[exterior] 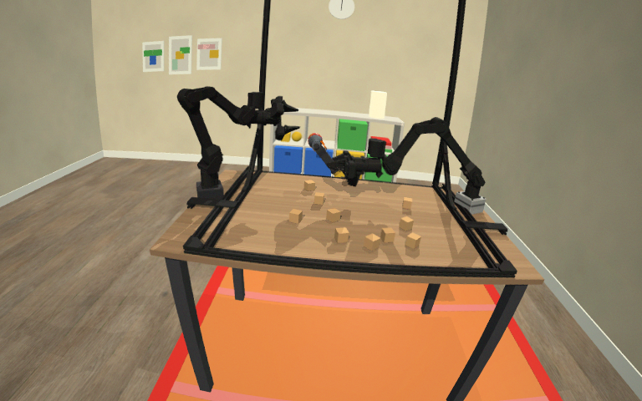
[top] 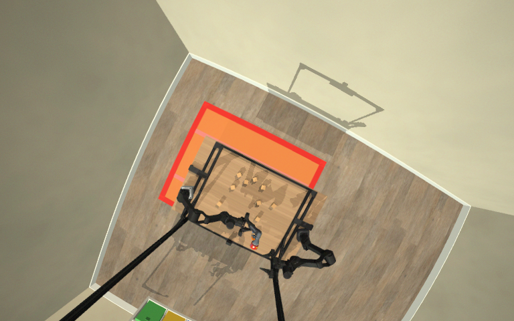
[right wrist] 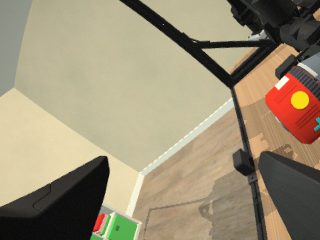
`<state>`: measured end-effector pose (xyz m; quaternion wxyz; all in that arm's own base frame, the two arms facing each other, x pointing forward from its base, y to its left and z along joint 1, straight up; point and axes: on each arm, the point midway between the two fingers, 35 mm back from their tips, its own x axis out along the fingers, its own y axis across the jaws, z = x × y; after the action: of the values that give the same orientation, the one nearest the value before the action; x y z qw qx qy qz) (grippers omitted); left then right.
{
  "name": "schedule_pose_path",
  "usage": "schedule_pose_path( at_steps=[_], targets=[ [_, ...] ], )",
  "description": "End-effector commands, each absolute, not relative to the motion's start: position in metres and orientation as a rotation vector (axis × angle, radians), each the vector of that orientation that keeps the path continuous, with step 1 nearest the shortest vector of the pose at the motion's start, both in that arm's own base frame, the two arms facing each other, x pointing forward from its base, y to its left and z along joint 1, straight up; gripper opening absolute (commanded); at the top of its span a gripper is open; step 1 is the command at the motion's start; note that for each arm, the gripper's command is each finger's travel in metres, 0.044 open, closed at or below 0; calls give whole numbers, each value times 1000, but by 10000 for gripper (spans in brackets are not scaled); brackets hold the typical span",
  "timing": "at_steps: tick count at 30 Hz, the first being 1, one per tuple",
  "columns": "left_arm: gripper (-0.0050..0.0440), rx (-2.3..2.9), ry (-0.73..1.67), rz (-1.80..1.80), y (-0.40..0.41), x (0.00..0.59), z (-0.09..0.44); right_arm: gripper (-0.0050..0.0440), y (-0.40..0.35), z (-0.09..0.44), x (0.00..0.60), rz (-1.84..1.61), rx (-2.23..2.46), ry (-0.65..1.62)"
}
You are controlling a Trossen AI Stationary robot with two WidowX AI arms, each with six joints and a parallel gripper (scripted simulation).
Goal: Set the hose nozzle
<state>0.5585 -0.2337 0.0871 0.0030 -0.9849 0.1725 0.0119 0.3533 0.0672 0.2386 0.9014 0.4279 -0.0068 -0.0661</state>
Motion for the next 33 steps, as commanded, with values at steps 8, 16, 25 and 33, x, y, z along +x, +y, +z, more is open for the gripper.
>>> schedule_pose_path(
  at_steps=[8,16,25,33],
  targets=[
    [0,-3093,539,14,-233,559,91,400,67,197,349,-171,1130,-39],
    [0,-3093,539,14,-233,559,91,400,40,178,344,-238,1346,-151],
    [0,-3093,539,14,-233,559,91,400,13,165,335,-283,1516,-272],
    [0,-3093,539,14,-233,559,91,400,11,161,334,-287,1552,-287]
  ],
)
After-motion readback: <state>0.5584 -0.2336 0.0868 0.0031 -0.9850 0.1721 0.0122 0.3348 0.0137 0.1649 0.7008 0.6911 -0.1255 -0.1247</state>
